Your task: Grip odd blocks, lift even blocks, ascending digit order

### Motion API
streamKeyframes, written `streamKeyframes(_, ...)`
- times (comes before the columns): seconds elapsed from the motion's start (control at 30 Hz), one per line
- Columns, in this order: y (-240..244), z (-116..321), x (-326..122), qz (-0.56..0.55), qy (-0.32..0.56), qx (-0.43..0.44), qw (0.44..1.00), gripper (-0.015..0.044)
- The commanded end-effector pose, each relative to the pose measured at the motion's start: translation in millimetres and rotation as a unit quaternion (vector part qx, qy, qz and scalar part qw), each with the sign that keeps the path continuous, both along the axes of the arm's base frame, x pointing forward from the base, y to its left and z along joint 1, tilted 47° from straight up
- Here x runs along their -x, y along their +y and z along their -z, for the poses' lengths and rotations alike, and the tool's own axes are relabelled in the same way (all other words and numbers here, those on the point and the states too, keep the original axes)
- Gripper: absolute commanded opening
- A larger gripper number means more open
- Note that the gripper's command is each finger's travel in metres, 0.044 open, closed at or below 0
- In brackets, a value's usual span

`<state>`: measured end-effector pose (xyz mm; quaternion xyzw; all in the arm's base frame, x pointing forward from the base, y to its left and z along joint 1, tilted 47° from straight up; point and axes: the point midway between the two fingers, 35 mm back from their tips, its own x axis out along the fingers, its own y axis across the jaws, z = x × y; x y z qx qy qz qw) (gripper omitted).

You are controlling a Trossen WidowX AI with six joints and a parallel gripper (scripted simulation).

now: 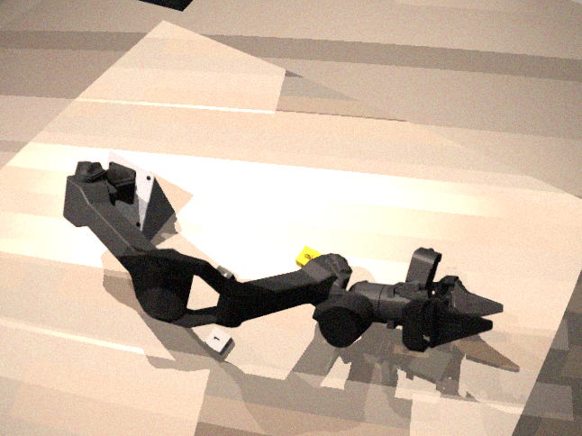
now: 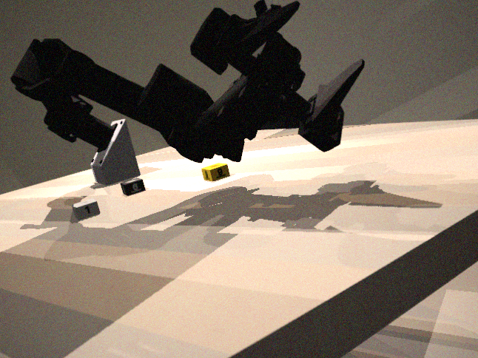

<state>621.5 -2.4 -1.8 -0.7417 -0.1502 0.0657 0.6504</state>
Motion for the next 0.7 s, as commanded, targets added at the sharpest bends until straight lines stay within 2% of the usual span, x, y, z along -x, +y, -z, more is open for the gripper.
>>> streamKeyframes(0.0, -0.3, 0.0, -1.0, 0.002, 0.008, -0.007, 1.000, 0.0400)
streamKeyframes(0.17, -7.5, 3.1, -10.7, 0.090, 0.194, -0.174, 0.961, 0.0400)
streamKeyframes(0.37, -17.0, 4.9, 31.9, 0.274, 0.372, -0.337, 0.820, 0.0400)
streamKeyframes(0.47, -22.6, -1.2, 70.1, 0.371, 0.413, -0.379, 0.741, 0.0400)
streamKeyframes(0.67, -26.3, -7.2, 94.5, 0.424, 0.424, -0.393, 0.697, 0.0400)
